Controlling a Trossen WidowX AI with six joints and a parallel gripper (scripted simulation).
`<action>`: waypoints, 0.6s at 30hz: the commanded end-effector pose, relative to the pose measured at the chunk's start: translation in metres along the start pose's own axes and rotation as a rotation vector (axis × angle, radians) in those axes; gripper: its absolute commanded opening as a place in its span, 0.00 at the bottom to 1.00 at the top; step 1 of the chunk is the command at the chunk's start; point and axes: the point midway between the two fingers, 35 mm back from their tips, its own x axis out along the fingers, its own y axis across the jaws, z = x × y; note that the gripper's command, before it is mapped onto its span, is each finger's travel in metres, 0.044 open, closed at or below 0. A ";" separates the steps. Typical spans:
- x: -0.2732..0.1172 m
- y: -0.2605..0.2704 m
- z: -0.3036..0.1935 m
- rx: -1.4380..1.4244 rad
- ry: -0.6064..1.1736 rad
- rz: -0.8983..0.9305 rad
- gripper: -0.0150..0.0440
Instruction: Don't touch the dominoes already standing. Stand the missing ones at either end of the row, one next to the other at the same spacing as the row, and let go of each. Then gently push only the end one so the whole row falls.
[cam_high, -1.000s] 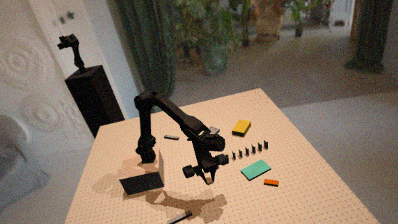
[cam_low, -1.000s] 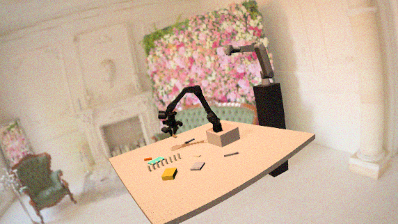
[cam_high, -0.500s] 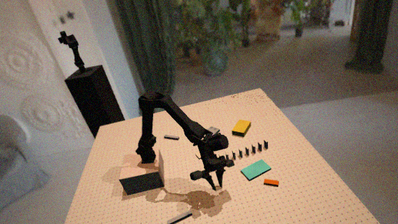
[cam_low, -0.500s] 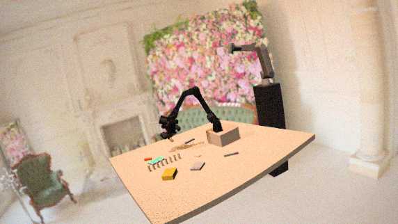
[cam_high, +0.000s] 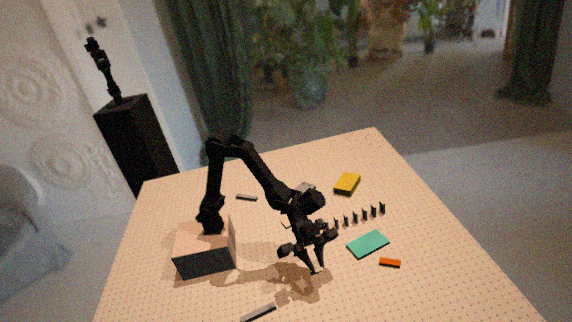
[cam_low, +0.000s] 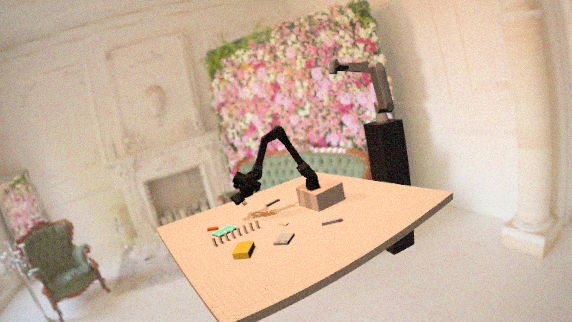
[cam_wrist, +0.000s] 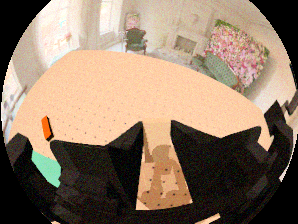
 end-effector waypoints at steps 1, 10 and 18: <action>-0.001 -0.001 -0.008 -0.015 -0.054 -0.019 0.44; -0.017 -0.004 -0.011 0.009 -0.218 -0.049 0.44; -0.035 -0.012 -0.016 0.048 -0.343 -0.080 0.44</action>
